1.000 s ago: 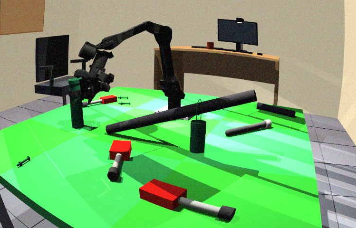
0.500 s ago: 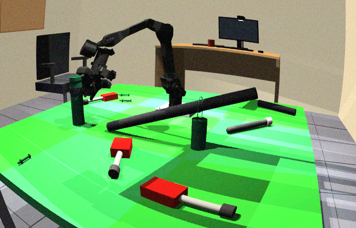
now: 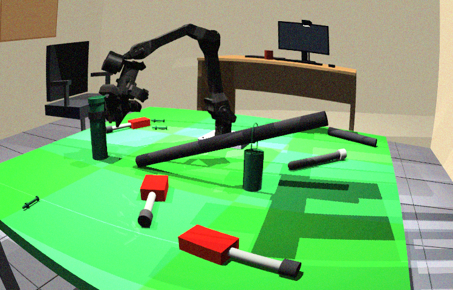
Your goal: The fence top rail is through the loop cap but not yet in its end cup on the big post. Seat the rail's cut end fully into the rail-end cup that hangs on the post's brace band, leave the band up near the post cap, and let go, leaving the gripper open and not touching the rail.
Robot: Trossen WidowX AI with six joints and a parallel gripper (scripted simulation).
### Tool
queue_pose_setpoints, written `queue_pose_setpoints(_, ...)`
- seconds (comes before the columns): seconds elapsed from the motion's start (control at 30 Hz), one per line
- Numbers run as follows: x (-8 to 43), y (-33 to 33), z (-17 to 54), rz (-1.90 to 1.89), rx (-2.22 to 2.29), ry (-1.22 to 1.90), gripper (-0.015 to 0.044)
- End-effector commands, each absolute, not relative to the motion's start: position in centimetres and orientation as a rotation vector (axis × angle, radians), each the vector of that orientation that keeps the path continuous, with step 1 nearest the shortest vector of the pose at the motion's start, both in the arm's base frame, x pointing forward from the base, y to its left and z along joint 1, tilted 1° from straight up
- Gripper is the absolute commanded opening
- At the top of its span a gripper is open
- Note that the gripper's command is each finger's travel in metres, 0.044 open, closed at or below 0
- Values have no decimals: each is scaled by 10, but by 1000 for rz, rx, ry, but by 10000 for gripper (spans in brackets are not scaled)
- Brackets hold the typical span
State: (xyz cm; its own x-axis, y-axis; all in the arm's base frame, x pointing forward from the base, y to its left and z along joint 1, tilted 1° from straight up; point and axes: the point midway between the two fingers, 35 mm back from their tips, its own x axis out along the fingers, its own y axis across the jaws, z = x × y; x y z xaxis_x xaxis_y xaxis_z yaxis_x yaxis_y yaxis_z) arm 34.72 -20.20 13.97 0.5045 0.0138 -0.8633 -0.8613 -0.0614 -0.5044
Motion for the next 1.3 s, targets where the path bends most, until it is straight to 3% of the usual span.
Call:
queue_pose_setpoints(0.0, 345, -203, 139, 863, -1468, 772, 0)
queue_pose_setpoints(0.77, 349, -202, 140, 838, -1453, 791, 0)
queue_pose_setpoints(1.27, 349, -186, 156, 841, -1453, 789, 394)
